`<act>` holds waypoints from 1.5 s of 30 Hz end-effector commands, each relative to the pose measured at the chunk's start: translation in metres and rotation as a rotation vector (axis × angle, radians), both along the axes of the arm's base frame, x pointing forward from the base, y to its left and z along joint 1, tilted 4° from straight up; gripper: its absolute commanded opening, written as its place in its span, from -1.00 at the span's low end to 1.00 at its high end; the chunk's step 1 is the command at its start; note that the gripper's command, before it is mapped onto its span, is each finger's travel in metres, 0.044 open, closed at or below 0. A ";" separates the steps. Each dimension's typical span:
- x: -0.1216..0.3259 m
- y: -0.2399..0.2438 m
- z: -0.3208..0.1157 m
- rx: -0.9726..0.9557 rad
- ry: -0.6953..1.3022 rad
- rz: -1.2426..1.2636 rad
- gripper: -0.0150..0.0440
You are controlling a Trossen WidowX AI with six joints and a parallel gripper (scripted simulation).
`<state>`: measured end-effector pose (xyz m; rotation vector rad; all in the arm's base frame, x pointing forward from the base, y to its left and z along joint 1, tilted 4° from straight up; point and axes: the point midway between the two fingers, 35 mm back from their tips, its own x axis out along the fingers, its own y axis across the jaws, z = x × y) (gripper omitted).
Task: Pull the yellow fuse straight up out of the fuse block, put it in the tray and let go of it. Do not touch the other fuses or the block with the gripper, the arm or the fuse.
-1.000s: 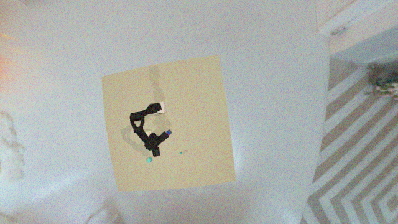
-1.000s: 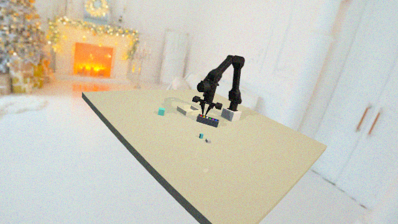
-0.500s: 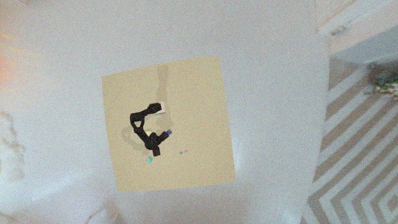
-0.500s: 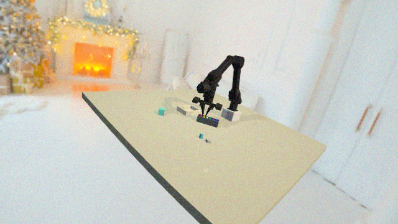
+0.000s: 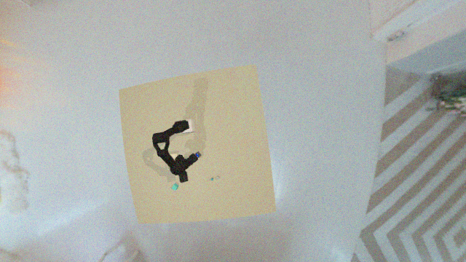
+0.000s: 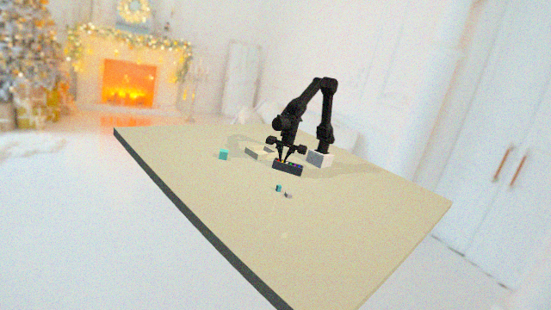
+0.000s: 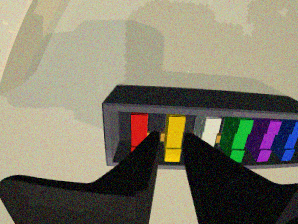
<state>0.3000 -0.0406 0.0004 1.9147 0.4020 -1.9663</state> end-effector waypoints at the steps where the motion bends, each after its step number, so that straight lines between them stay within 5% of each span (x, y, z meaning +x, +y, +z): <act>1: -0.002 0.001 -0.003 0.005 0.006 0.004 -0.24; 17: -0.001 0.000 -0.001 0.000 0.005 0.000 -0.49; 45: 0.000 0.001 0.010 0.002 0.005 0.001 -0.49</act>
